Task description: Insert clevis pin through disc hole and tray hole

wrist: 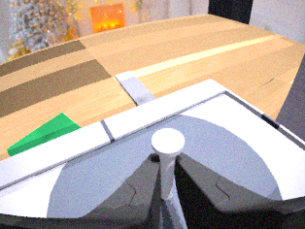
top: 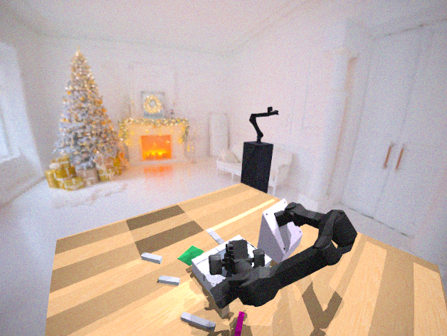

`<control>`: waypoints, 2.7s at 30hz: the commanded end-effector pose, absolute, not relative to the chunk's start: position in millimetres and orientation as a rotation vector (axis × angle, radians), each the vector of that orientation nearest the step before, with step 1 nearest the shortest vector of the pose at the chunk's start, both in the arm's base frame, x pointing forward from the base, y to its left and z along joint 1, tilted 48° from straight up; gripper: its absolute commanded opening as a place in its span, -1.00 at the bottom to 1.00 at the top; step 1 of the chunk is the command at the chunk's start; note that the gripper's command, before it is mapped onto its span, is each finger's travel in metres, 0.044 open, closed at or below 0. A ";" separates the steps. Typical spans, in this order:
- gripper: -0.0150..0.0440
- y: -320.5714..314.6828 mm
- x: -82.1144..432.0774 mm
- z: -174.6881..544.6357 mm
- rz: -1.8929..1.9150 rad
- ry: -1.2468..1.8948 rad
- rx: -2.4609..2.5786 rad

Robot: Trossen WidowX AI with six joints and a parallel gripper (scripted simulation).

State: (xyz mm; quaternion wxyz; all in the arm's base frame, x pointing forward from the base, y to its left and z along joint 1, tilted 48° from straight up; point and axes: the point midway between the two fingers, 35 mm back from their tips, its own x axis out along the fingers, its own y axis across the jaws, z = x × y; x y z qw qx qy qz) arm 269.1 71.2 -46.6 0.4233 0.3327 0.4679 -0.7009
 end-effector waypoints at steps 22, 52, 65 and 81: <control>-0.49 72.1 276.5 -47.1 -1.747 1.171 0.836; -0.49 72.7 280.9 -47.2 -1.747 1.171 0.836; -0.49 72.8 280.6 -47.7 -1.750 1.169 0.839; -0.49 73.5 280.6 -49.2 -1.747 1.171 0.837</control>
